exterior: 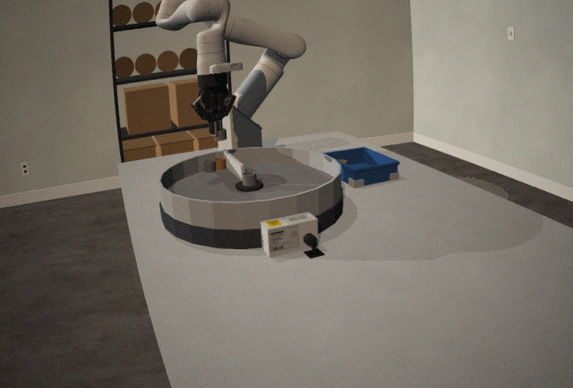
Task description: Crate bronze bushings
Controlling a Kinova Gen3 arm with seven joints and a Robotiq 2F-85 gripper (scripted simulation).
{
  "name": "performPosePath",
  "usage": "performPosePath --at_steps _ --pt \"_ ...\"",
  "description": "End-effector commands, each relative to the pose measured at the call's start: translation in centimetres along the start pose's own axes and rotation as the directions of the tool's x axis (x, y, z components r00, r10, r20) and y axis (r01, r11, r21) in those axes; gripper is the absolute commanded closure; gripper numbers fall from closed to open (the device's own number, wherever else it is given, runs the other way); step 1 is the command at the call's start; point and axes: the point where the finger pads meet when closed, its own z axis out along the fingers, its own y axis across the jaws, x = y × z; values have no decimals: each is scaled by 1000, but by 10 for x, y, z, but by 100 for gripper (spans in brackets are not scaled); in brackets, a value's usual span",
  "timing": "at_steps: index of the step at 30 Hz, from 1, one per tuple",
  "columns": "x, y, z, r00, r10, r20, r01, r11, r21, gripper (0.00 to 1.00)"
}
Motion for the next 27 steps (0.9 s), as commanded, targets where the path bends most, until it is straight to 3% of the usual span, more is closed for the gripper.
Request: performPosePath --at_steps 1,3,15,20,27 --pt "25 6 0 1000 -4 4 4 1000 -2 100" --pt "45 10 0 1000 -4 4 4 1000 -2 100" --pt "45 10 0 1000 -4 4 4 1000 -2 100" --pt "96 23 0 1000 -3 3 3 1000 -3 100" --pt "96 23 0 1000 -3 3 3 1000 -3 100"
